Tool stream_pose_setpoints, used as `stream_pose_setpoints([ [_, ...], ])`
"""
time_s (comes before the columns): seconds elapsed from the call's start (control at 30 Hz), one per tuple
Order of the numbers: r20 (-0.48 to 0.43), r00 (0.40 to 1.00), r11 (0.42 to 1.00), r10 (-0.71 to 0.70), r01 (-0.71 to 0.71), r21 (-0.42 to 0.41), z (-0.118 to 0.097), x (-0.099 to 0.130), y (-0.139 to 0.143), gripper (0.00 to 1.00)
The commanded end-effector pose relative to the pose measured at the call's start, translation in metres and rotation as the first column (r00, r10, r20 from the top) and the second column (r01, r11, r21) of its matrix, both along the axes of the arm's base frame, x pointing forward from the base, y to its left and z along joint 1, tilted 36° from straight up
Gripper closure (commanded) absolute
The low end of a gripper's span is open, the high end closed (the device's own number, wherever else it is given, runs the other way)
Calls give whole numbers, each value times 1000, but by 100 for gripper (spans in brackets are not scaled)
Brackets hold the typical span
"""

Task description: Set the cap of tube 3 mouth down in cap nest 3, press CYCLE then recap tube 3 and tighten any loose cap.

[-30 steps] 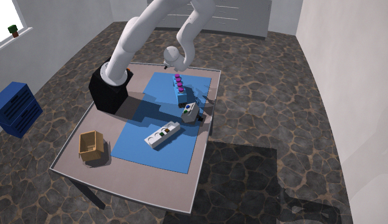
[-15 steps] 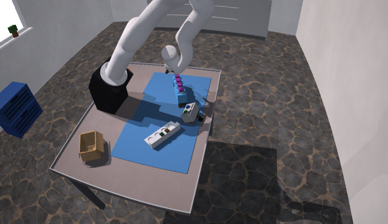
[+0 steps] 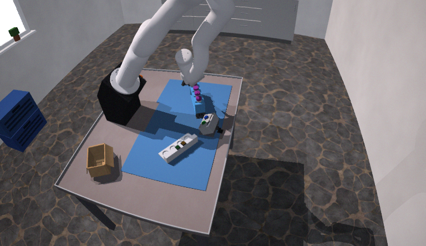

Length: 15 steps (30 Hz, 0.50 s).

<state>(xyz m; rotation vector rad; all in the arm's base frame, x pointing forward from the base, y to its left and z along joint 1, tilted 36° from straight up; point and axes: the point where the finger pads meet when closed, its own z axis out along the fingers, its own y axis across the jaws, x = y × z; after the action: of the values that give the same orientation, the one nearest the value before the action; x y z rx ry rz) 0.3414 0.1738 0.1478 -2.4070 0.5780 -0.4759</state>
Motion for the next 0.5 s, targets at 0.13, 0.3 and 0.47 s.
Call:
stream_pose_setpoints([
  [0.13, 16, 990, 989, -140, 140, -35, -2, 16, -33, 54],
  [0.3, 20, 976, 975, -215, 216, -55, -3, 20, -47, 54],
  [0.47, 24, 957, 954, -289, 290, -74, -4, 24, -65, 54],
])
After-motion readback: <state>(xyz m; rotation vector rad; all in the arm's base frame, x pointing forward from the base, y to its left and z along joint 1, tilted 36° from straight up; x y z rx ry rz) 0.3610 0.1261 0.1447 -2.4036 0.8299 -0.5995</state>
